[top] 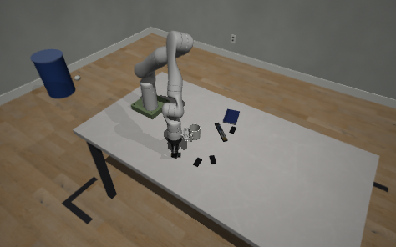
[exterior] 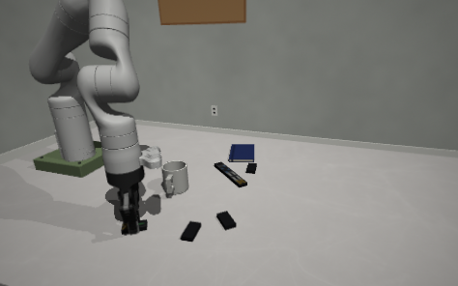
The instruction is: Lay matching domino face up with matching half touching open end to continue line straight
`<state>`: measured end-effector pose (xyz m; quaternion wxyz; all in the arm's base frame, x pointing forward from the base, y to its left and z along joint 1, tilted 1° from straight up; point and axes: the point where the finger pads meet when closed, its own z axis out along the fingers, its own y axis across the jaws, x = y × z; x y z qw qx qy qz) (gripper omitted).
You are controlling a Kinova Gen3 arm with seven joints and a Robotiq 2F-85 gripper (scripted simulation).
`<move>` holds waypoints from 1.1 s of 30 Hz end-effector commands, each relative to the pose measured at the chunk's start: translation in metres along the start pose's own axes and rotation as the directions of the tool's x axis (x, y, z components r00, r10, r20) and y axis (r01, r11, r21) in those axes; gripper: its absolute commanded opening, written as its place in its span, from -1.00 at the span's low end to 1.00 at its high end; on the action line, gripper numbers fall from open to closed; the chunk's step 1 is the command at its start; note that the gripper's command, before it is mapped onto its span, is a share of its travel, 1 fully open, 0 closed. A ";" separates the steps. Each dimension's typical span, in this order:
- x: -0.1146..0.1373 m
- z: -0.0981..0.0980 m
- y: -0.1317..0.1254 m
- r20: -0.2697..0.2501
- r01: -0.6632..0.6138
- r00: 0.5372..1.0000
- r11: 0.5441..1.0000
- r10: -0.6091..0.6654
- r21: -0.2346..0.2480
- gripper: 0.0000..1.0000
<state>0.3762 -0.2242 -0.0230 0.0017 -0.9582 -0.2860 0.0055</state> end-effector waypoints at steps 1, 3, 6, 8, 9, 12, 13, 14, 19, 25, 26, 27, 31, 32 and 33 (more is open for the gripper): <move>0.000 0.000 0.000 -0.001 0.000 1.000 1.000 0.000 -0.001 -0.39; 0.000 0.000 0.000 -0.001 0.000 1.000 1.000 0.000 -0.001 -0.39; 0.000 0.000 0.000 -0.001 0.000 1.000 1.000 0.000 -0.001 -0.39; 0.000 0.000 0.000 -0.001 0.000 1.000 1.000 0.000 -0.001 -0.39; 0.000 0.000 0.000 -0.001 0.000 1.000 1.000 0.000 -0.001 -0.39; 0.000 -0.003 0.000 -0.001 0.000 1.000 1.000 0.000 -0.001 -0.39; 0.000 -0.006 0.000 -0.001 0.000 1.000 1.000 0.000 -0.001 -0.39; 0.000 -0.006 0.000 -0.001 0.000 1.000 1.000 0.000 -0.001 -0.39; 0.000 -0.024 0.000 -0.001 0.000 1.000 1.000 0.000 -0.001 -0.39; 0.000 -0.068 0.000 -0.001 0.000 1.000 1.000 0.000 -0.001 -0.39; 0.000 -0.075 0.000 -0.001 0.000 1.000 1.000 0.000 -0.001 -0.39; 0.000 -0.082 0.000 -0.001 0.000 1.000 1.000 0.000 -0.001 -0.39; 0.000 -0.098 0.000 -0.001 0.000 1.000 1.000 0.000 -0.001 -0.39; 0.000 -0.098 0.000 -0.001 0.000 1.000 1.000 0.000 -0.001 -0.39; 0.000 -0.102 0.000 -0.001 0.000 1.000 1.000 0.000 -0.001 -0.39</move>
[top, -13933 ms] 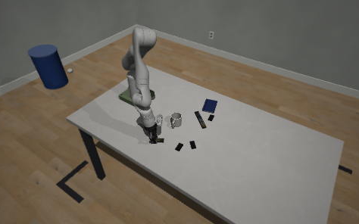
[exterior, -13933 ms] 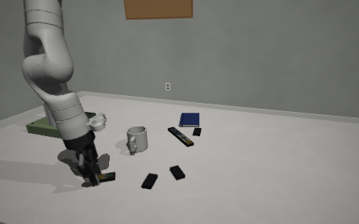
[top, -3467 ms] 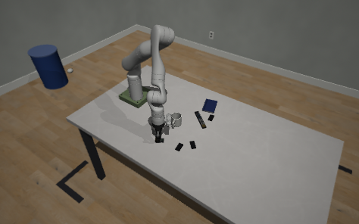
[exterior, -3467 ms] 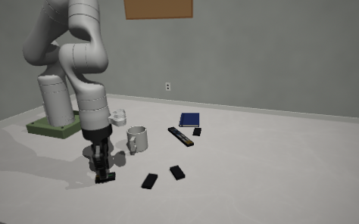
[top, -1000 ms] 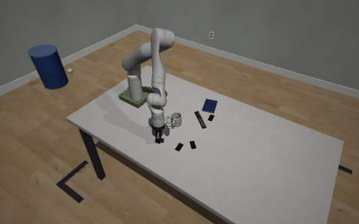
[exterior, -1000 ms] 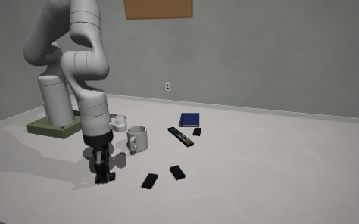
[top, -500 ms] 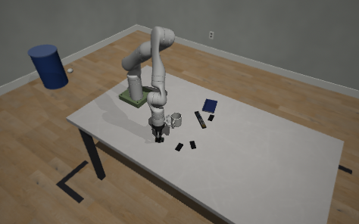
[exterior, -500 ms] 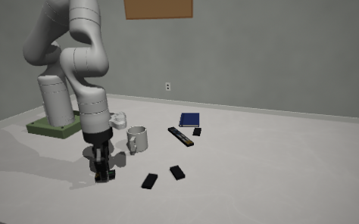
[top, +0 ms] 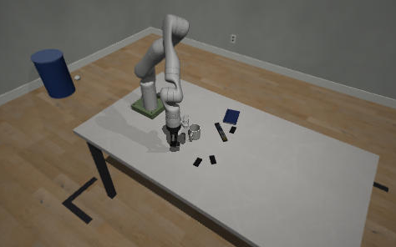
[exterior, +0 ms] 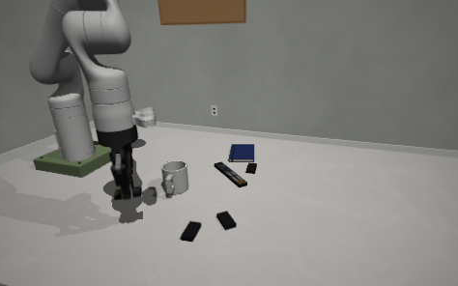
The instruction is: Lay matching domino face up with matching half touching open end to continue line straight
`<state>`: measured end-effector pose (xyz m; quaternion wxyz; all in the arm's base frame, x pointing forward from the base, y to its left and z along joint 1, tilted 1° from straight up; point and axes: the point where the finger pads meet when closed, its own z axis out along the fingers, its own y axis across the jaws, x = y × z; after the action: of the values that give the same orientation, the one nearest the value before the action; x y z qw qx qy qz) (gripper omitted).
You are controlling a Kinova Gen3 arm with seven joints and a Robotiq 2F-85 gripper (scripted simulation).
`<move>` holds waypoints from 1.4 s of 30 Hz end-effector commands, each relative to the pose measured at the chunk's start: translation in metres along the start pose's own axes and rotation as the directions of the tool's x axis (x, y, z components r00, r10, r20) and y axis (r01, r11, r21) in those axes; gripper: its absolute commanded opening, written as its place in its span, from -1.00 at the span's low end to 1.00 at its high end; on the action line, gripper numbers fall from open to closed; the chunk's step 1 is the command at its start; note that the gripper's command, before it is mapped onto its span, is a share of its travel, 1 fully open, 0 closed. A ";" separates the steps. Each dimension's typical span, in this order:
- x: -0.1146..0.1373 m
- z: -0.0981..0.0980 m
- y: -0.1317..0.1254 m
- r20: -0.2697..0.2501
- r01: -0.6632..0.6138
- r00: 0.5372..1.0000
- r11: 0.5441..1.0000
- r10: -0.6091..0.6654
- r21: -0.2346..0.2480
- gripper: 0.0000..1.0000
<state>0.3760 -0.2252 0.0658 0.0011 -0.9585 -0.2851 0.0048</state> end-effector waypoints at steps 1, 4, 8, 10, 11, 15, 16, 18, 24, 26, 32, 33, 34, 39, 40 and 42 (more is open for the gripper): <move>0.002 -0.017 0.000 0.000 0.002 1.000 1.000 -0.002 0.001 -0.39; 0.002 -0.021 0.000 0.000 0.002 1.000 1.000 -0.002 0.001 -0.39; 0.002 -0.022 0.000 0.000 0.002 1.000 1.000 -0.002 0.001 -0.39; 0.002 -0.022 0.000 0.000 0.001 1.000 1.000 -0.001 0.001 -0.39; 0.002 -0.022 0.000 0.000 0.000 1.000 1.000 0.000 0.001 -0.39; 0.003 -0.022 0.000 0.000 -0.007 1.000 1.000 0.007 0.001 -0.39; 0.003 -0.022 0.000 0.000 -0.007 1.000 1.000 0.007 0.001 -0.39; 0.004 -0.022 0.001 0.000 -0.014 1.000 1.000 0.014 0.001 -0.39; 0.012 -0.022 0.002 0.000 -0.057 0.998 0.998 0.057 0.000 -0.39; 0.016 -0.022 0.003 0.000 -0.079 0.997 0.997 0.079 0.000 -0.39; 0.029 -0.022 0.005 -0.001 -0.150 0.989 0.989 0.150 0.000 -0.39; 0.029 -0.022 0.005 -0.001 -0.150 0.989 0.989 0.150 0.000 -0.39; 0.033 -0.022 0.006 -0.001 -0.167 0.986 0.986 0.167 0.000 -0.39; 0.052 -0.023 0.008 -0.003 -0.262 0.965 0.965 0.262 0.000 -0.39; 0.056 -0.023 0.008 -0.003 -0.283 0.959 0.959 0.283 -0.001 -0.39; 0.066 -0.023 0.008 -0.004 -0.327 0.945 0.945 0.327 -0.001 -0.39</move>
<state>0.4213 -0.2036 0.0872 0.0012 -0.9866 -0.1629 0.0016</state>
